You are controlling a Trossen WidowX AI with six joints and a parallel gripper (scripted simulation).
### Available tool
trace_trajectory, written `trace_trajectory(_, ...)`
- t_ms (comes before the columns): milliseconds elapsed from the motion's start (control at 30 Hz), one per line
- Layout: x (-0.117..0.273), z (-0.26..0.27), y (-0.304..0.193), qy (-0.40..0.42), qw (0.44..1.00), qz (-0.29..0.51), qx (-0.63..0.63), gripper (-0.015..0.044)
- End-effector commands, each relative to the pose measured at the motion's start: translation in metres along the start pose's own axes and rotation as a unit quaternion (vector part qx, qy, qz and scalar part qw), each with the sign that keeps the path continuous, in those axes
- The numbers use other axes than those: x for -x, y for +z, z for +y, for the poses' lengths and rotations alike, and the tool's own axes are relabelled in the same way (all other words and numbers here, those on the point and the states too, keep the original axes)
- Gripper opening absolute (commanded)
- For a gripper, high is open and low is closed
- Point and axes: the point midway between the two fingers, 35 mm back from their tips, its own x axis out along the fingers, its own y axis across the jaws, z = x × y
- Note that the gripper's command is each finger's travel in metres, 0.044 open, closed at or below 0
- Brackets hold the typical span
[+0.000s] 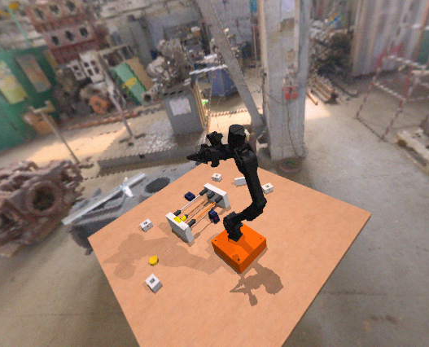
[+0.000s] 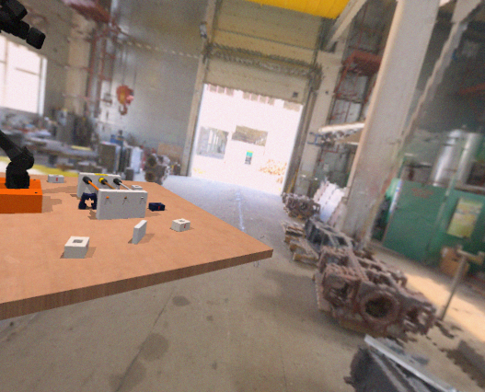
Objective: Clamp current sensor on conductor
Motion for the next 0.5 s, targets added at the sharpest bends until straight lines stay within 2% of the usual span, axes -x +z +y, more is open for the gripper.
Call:
trace_trajectory(0,0.000,-0.002,0.000,-0.003,1.000,-0.001,0.003,0.0026)
trace_trajectory(100,-0.005,-0.028,0.005,-0.042,0.998,-0.018,0.032,0.0105)
trace_trajectory(467,-0.036,-0.181,0.002,-0.180,0.978,-0.063,0.082,0.0394)
